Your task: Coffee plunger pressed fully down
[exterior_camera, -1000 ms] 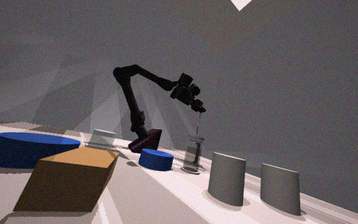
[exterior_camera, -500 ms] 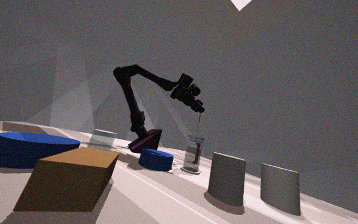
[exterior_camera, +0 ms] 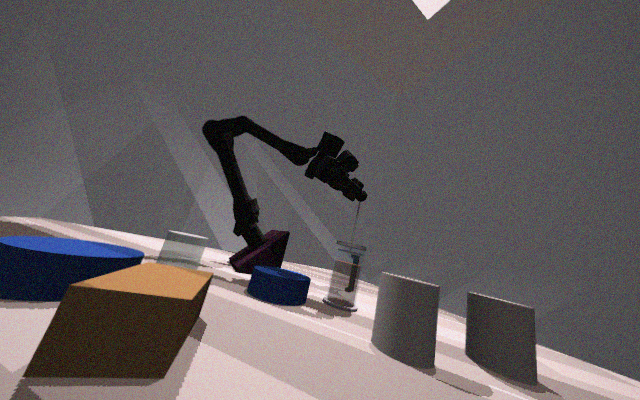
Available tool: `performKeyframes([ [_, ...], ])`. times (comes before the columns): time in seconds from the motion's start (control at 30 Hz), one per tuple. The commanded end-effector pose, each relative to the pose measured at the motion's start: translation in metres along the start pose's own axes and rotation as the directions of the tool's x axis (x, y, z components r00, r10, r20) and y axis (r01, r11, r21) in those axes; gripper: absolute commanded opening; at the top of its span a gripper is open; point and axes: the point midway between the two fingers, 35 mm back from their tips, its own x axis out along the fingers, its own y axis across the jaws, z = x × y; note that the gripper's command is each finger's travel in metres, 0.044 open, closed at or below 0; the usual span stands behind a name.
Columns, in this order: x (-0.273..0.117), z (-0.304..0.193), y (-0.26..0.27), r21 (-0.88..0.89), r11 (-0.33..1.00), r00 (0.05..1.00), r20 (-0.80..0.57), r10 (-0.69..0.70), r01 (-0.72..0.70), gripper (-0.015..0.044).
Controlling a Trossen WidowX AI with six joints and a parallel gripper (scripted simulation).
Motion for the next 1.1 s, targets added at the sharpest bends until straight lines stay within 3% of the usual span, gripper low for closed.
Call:
performKeyframes([
  [0.0, 0.011, -0.018, 0.002, -0.014, 1.000, 1.000, -0.031, 0.004, -0.004, 0.0116],
  [1.07, 0.042, -0.061, 0.002, -0.015, 1.000, 1.000, -0.031, 0.004, -0.004, 0.0116],
])
